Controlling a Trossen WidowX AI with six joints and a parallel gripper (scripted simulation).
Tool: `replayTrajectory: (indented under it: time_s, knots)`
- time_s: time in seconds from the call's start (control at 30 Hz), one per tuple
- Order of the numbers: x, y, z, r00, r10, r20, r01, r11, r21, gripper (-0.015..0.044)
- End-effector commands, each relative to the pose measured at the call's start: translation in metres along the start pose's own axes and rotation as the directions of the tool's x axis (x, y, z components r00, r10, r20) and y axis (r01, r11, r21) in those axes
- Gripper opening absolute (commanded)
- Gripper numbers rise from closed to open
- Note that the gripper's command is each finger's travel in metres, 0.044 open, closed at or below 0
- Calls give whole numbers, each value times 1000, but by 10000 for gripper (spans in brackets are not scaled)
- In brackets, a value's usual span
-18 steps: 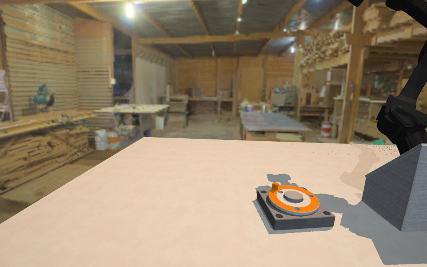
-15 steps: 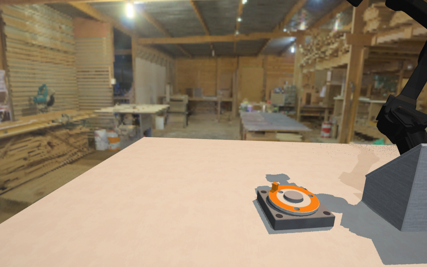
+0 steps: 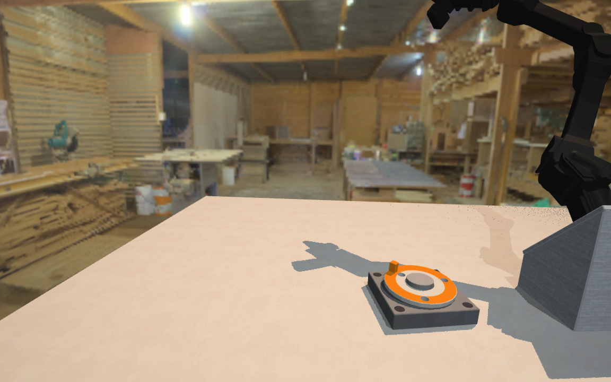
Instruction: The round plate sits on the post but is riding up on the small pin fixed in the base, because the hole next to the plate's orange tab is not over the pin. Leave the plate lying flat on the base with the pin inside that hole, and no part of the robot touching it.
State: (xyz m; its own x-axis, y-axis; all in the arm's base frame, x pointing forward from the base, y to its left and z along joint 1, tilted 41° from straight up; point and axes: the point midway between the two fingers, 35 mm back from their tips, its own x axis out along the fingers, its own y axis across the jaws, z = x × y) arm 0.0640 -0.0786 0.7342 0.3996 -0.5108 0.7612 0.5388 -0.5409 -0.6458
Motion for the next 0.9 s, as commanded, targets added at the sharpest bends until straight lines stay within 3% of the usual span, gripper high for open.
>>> replayTrajectory:
  time_s: [0.0,0.2,0.47,0.73,0.87]
  knots:
    - [18,68,28,985,167,40,-170,980,108,0]
    - [24,145,61,933,348,87,-359,909,211,0]
    - [6,256,116,797,584,156,-600,735,316,0]
    - [-43,362,160,585,793,170,-778,489,394,0]
    - [-84,418,181,436,888,146,-839,342,422,0]
